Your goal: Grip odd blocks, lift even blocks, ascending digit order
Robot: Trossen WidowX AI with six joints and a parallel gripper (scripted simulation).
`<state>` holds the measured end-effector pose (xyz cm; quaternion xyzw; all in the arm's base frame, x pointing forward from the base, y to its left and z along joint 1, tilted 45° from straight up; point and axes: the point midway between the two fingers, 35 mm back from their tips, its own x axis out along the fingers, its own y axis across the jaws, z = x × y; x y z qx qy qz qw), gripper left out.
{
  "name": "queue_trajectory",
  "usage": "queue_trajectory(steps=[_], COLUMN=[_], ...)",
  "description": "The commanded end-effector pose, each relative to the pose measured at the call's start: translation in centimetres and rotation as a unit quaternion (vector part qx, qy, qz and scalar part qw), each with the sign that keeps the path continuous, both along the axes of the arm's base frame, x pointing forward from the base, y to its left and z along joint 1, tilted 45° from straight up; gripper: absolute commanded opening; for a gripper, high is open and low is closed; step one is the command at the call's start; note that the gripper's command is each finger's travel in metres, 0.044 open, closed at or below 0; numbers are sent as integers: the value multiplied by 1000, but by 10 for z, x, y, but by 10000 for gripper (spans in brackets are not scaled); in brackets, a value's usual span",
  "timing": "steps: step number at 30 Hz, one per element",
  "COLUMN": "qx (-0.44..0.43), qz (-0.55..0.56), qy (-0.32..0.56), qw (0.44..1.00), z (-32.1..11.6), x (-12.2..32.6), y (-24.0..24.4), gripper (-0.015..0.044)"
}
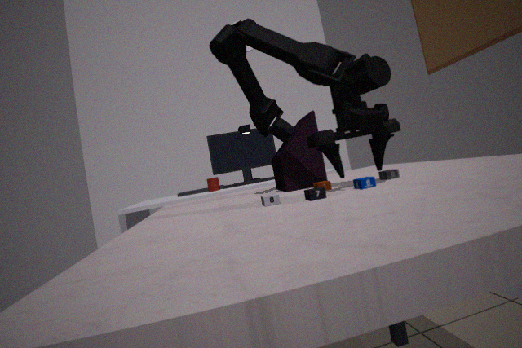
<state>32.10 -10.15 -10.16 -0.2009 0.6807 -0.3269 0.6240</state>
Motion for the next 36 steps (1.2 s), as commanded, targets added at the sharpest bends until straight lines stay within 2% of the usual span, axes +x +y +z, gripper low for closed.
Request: queue_trajectory(steps=[1,10,21,36], qx=[-2,-3,-3,-3], qz=[1,1,1,1], qy=[4,4,4,4], qw=[1000,1000,1000,1000], z=[-5,-14,-14,-14], x=[-3,-5,-5,-5], y=[-5,-13,-13,-13], gripper=[400,400,120,120])
